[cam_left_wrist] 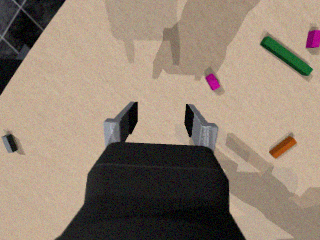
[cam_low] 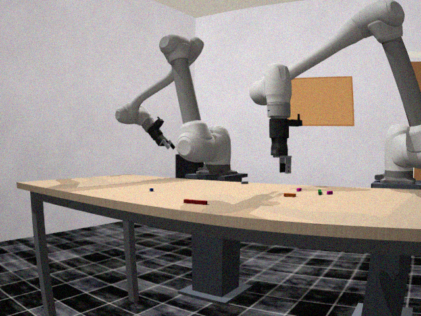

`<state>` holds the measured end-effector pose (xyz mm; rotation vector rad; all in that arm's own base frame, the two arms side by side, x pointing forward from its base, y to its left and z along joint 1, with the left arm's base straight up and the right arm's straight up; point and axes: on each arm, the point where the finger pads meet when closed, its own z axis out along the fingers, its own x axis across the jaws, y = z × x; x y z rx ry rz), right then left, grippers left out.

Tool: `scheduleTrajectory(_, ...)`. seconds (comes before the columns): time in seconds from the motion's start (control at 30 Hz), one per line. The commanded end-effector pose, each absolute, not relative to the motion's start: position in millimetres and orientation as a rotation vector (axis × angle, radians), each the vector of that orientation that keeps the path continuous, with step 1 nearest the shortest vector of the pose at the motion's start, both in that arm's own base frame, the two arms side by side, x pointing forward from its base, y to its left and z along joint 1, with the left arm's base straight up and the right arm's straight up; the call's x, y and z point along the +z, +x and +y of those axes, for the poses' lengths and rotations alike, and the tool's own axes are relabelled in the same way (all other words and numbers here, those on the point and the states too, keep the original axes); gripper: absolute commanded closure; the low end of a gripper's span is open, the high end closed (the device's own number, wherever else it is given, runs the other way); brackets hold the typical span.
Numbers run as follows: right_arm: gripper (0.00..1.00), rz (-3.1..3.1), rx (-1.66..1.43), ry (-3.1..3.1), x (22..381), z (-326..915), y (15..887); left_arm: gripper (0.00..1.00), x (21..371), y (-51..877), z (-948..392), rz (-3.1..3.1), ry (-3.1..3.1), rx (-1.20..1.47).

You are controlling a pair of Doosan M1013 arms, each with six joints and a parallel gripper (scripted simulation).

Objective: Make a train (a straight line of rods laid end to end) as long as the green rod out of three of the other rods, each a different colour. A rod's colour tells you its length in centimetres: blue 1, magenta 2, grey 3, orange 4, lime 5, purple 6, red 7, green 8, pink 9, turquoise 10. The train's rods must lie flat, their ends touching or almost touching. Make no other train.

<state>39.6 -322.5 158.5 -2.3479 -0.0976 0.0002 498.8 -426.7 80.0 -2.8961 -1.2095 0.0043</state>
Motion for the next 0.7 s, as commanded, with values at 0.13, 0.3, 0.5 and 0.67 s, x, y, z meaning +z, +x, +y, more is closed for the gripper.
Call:
scheduleTrajectory(0.13, 0.0, -0.093, -0.013, -2.354, 159, -322, 42, 0.0, 80, 502, -426, -1.219, -2.9, -0.004)
scheduleTrajectory(0.3, 0.0, -0.093, -0.013, -2.354, 159, -322, 42, 0.0, 80, 502, -426, -1.218, -2.9, -0.004)
scheduleTrajectory(0.5, 0.0, -0.093, -0.013, -2.354, 159, -322, 42, 0.0, 81, 503, -418, -1.117, -2.94, -0.004)
scheduleTrajectory(0.67, 0.0, -0.093, -0.013, -2.354, 159, -322, 42, 0.0, 81, 505, -408, -0.963, -2.995, -0.002)
